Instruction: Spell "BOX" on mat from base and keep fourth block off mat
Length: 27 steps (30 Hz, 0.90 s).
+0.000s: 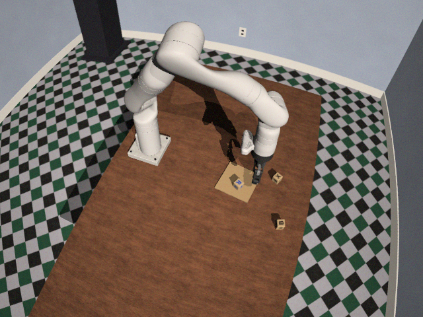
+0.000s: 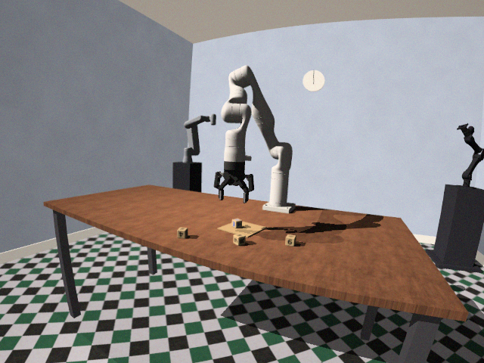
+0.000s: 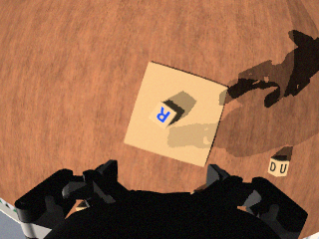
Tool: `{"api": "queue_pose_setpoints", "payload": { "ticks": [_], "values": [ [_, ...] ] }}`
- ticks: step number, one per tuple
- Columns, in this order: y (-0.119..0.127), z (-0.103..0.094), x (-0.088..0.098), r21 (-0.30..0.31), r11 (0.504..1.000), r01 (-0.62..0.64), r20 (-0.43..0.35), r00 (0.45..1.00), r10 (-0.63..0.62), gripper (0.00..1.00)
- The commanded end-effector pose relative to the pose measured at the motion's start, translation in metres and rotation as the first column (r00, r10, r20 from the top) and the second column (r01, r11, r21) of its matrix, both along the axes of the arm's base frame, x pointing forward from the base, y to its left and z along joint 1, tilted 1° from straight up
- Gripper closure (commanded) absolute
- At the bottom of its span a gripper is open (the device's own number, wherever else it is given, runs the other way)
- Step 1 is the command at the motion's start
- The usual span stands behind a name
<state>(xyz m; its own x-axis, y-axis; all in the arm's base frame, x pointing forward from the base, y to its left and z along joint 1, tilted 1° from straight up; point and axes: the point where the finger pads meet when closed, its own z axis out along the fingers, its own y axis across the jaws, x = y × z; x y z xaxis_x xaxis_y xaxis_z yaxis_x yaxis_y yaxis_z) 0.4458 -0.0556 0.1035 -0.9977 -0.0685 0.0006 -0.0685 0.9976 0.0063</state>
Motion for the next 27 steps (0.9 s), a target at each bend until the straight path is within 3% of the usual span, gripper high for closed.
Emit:
{"api": "queue_pose_setpoints", "payload": {
  "ticks": [1,27],
  "values": [
    [0.0,0.001,0.002,0.0,1.0,0.0,0.003,1.0,0.0,0.0],
    [-0.005,0.002,0.018,0.001,1.0,-0.003,0.009,1.0,0.003,0.0]
  ]
}}
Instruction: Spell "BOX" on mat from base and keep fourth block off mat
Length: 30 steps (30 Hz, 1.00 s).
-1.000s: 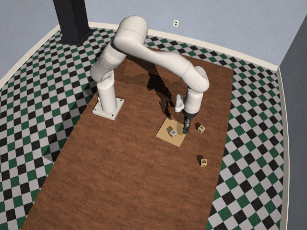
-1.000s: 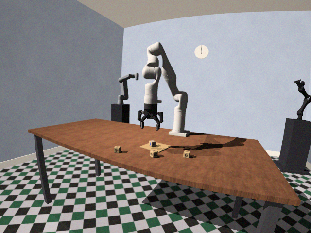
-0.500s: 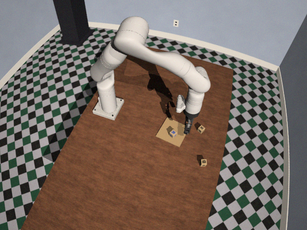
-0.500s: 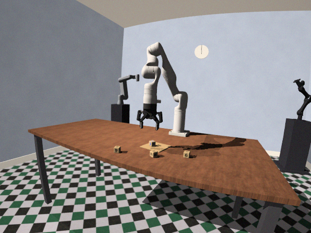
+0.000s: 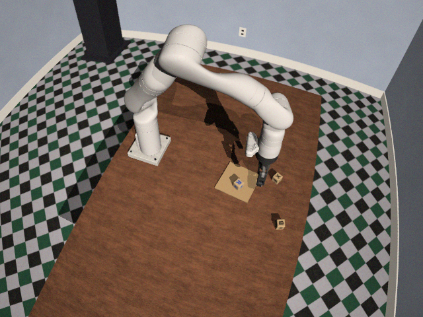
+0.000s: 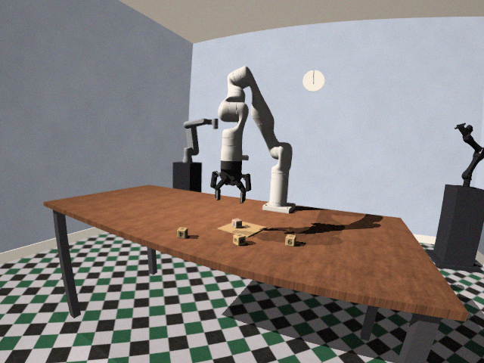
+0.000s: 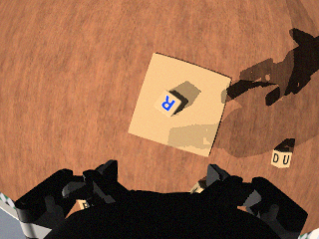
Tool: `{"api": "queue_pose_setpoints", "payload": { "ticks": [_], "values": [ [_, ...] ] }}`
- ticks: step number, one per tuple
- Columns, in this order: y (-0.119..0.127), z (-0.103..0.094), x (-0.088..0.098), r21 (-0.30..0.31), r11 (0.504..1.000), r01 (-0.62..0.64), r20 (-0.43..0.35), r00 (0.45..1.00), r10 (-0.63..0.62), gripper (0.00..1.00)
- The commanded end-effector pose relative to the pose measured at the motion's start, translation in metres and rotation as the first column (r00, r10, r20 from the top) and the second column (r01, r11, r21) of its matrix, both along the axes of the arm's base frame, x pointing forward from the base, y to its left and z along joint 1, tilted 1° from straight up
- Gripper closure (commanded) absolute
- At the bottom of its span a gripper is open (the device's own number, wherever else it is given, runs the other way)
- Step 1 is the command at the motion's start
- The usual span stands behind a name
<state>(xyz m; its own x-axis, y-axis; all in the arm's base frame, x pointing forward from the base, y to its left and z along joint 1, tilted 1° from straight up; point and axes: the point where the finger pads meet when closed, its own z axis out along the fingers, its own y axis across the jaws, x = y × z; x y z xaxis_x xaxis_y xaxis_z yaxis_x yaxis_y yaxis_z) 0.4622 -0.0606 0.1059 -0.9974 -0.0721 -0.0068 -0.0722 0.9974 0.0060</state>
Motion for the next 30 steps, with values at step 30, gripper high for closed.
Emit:
{"api": "queue_pose_setpoints", "payload": {
  "ticks": [30],
  "values": [
    [-0.012,0.003,0.035,0.003,1.0,-0.006,0.012,1.0,0.006,0.0]
  ]
}}
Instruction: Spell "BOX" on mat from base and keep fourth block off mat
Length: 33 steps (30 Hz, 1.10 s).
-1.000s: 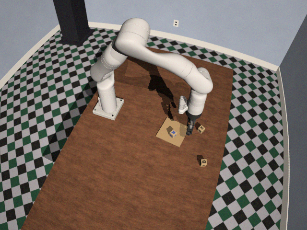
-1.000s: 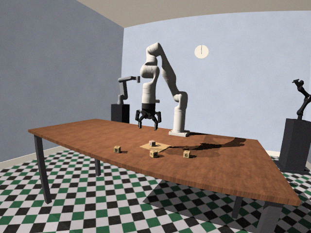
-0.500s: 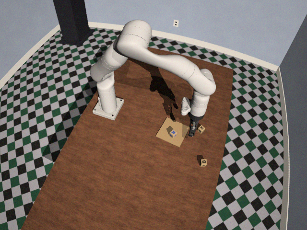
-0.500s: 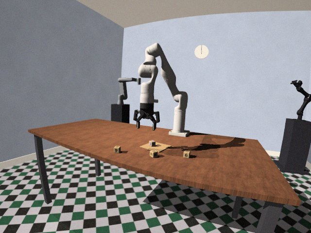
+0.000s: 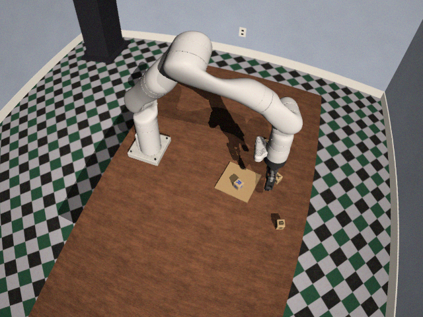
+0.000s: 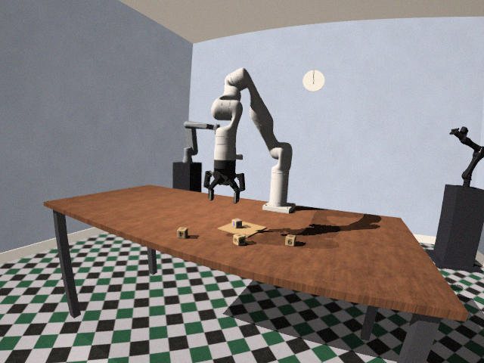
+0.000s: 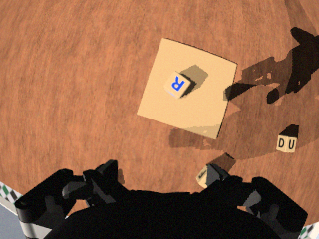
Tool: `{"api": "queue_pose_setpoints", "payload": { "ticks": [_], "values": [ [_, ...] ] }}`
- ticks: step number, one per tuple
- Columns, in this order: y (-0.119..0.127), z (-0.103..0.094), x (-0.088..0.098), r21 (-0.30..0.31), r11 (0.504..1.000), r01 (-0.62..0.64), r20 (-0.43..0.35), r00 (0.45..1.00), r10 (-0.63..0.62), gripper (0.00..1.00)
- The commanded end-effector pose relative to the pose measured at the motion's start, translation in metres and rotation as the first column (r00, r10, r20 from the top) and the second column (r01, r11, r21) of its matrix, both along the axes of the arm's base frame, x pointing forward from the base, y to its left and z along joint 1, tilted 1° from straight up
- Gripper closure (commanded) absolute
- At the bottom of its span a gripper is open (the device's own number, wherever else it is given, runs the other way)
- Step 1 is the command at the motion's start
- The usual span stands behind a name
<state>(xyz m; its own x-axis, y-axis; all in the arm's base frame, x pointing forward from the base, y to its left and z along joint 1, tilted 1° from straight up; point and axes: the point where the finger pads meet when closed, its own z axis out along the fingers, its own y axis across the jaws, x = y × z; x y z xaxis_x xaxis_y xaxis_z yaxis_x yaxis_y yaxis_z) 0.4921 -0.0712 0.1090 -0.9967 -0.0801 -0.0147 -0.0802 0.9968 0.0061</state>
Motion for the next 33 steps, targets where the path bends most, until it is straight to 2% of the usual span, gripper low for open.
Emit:
{"api": "queue_pose_setpoints", "payload": {
  "ticks": [1,5,6,12,13,22,23,29,30,33],
  "values": [
    [-0.001,0.0,0.006,0.002,1.0,0.002,0.004,1.0,-0.002,0.0],
    [-0.001,0.0,0.006,0.002,1.0,0.002,0.004,1.0,-0.002,0.0],
    [-0.004,0.001,0.014,0.002,1.0,0.001,0.006,1.0,-0.001,0.0],
    [-0.004,0.001,0.014,0.002,1.0,0.001,0.006,1.0,-0.001,0.0],
    [-0.008,0.001,0.023,0.003,1.0,0.0,0.009,1.0,0.0,0.0],
    [-0.008,0.001,0.023,0.003,1.0,0.0,0.009,1.0,0.0,0.0],
    [-0.012,0.002,0.032,0.003,1.0,-0.001,0.01,1.0,0.001,0.0],
    [-0.012,0.002,0.032,0.003,1.0,-0.001,0.01,1.0,0.001,0.0],
    [-0.017,0.002,0.041,0.003,1.0,-0.001,0.012,1.0,0.001,0.0],
    [-0.017,0.002,0.041,0.003,1.0,-0.001,0.012,1.0,0.001,0.0]
  ]
}}
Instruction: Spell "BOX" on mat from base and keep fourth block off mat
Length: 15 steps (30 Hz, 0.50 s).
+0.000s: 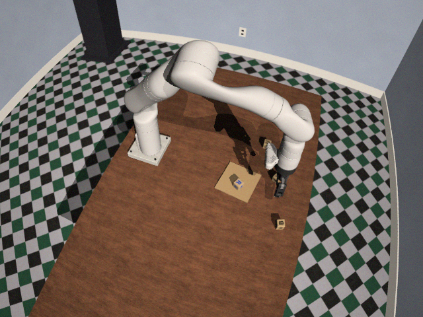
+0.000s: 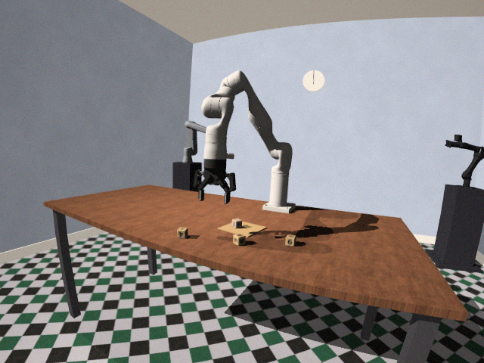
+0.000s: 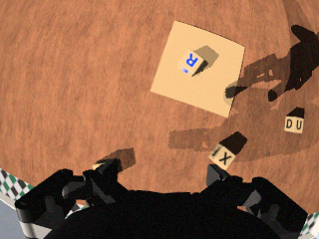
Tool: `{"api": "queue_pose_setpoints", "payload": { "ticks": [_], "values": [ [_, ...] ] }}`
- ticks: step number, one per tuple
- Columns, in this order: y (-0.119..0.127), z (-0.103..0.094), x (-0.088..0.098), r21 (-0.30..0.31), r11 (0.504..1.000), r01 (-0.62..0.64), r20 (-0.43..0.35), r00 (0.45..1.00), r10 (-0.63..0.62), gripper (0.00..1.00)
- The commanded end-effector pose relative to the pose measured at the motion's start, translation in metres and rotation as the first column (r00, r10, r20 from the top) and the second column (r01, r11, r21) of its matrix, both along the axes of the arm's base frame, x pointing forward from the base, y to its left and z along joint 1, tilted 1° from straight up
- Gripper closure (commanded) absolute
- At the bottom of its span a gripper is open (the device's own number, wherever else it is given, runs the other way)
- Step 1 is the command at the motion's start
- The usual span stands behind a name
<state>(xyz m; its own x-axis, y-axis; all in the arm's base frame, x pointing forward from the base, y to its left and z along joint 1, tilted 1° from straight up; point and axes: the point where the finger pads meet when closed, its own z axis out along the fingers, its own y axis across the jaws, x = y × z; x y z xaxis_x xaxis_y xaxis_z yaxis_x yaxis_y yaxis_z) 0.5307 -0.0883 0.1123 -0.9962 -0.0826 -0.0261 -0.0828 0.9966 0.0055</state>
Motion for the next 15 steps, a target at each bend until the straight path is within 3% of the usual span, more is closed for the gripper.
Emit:
{"api": "queue_pose_setpoints", "payload": {
  "ticks": [1,14,15],
  "values": [
    [0.0,-0.001,0.002,0.003,1.0,0.001,0.001,1.0,-0.001,0.0],
    [-0.004,0.0,0.011,0.003,1.0,0.001,0.002,1.0,-0.001,0.0],
    [-0.009,0.0,0.02,0.003,1.0,0.0,0.003,1.0,0.0,0.0]
  ]
}}
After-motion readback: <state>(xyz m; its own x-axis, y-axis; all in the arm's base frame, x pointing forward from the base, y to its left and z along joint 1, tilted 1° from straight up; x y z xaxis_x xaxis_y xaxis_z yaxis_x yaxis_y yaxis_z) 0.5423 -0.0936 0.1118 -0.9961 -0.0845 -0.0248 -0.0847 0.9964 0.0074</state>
